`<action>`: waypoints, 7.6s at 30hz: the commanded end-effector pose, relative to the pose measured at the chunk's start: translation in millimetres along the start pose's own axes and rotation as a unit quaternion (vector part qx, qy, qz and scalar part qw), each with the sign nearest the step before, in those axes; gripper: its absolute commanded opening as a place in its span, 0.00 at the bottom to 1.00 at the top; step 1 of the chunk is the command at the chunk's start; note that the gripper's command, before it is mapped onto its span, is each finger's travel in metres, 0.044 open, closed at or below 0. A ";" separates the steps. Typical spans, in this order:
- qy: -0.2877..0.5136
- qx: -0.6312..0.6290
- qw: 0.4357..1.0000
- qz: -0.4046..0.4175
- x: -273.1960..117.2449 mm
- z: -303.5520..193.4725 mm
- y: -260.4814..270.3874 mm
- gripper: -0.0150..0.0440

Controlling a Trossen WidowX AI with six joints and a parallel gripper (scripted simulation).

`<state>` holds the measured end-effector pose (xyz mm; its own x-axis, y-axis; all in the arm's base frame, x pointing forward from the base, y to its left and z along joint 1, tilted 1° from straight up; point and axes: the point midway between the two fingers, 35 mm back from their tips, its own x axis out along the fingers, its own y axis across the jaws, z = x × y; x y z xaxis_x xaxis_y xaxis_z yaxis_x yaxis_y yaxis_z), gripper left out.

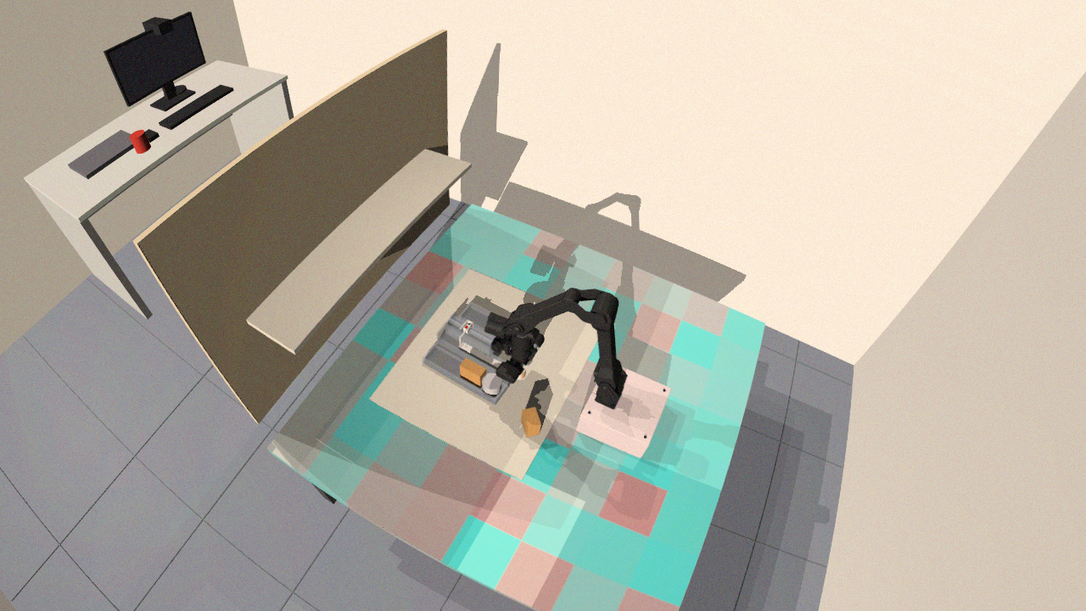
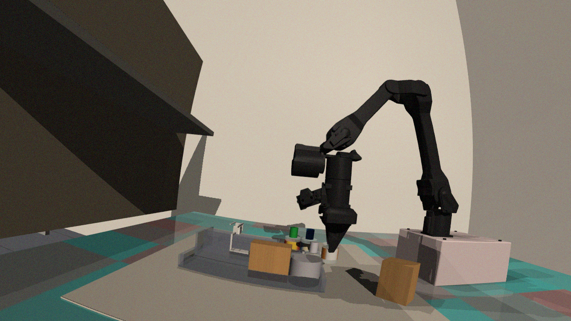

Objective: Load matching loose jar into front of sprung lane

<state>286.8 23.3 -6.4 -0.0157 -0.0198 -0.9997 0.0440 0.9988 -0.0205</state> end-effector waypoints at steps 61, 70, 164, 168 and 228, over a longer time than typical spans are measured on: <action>-0.013 0.000 1.000 0.002 -7.2 37.7 0.8 0.25; -0.013 0.000 1.000 0.002 -8.7 41.6 0.7 0.25; -0.013 0.000 1.000 0.002 -8.2 49.2 0.6 0.25; -0.013 0.000 1.000 0.002 -8.2 49.7 0.6 0.25; -0.013 0.000 1.000 0.002 -4.0 55.6 0.7 0.25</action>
<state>332.5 21.5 -4.9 -0.0256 -0.0167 -0.9995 0.0477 0.9987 -0.0179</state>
